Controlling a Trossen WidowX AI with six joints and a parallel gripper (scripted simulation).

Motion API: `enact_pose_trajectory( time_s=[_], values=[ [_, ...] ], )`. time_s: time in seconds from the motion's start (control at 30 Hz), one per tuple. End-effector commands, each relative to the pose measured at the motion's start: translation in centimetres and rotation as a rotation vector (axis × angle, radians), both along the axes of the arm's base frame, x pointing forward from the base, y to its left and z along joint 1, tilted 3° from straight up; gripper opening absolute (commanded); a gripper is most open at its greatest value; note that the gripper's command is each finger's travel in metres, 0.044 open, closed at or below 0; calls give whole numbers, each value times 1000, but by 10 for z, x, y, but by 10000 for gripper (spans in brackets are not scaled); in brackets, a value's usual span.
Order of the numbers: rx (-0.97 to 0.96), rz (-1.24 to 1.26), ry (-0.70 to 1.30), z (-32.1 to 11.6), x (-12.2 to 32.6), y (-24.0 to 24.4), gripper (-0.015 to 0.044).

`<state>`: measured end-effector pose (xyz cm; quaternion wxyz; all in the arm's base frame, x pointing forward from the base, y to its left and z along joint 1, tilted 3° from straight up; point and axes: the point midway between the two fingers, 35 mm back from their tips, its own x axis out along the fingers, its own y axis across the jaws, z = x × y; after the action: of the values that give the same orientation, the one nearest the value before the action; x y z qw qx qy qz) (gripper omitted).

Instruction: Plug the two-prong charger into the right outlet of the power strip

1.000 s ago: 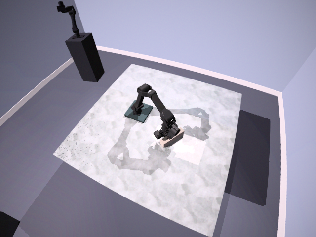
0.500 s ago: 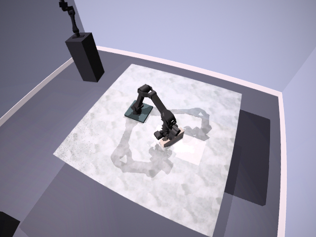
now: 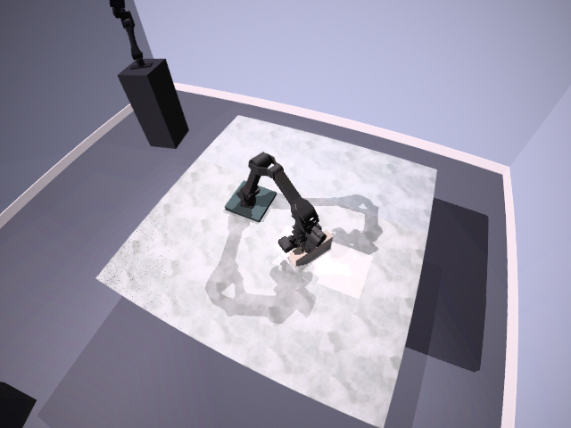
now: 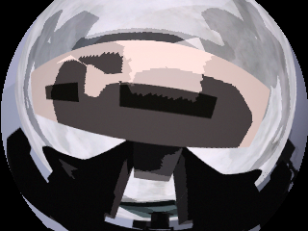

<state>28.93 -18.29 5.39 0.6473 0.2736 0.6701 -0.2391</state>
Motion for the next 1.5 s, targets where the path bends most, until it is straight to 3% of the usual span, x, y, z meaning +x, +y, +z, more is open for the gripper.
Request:
enact_pose_trajectory(
  time_s=[0.0,1.1,1.47],
  values=[
    [-23,0,-27,0,7,-5,0],
    [-5,0,-7,0,0,0,0],
    [-5,0,-7,0,0,0,289]
  ],
)
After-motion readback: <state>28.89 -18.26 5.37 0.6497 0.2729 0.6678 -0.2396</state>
